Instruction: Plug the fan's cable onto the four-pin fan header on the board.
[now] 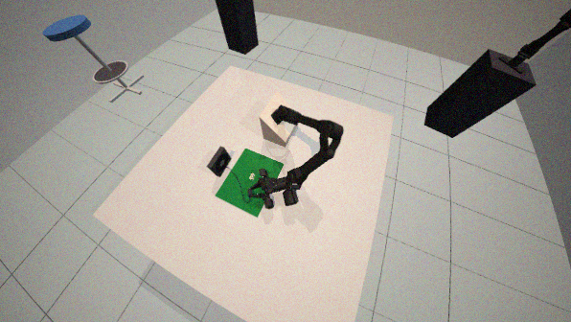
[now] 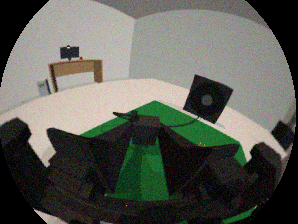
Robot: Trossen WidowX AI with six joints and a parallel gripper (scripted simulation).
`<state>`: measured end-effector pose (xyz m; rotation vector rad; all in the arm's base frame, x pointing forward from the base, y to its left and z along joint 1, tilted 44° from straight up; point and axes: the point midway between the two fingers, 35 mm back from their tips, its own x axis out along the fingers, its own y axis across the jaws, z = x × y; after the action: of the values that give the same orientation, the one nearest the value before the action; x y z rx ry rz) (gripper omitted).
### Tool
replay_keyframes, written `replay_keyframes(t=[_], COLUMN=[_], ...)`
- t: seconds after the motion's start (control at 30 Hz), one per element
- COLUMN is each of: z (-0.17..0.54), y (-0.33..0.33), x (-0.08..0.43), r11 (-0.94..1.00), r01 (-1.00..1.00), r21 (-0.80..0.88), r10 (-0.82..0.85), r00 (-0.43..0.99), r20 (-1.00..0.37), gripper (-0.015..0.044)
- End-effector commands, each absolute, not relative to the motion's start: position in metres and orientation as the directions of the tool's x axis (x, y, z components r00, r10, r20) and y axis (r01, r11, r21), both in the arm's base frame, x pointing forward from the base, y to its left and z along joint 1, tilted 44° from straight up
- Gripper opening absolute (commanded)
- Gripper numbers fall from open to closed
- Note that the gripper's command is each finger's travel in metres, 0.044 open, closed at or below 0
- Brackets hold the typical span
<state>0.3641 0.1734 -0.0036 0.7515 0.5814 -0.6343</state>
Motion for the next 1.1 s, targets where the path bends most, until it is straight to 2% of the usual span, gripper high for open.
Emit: replay_keyframes(t=[0.0,1.07], z=[-0.0056,-0.0084], y=[0.1762,0.1781], x=[0.3649,0.3633], r11=[0.562,0.567], r01=[0.701,0.701], r21=[0.439,0.433], r10=[-0.312,-0.309], r00=[0.671,0.668], r20=[-0.672,-0.677], gripper=[0.0000,0.0000])
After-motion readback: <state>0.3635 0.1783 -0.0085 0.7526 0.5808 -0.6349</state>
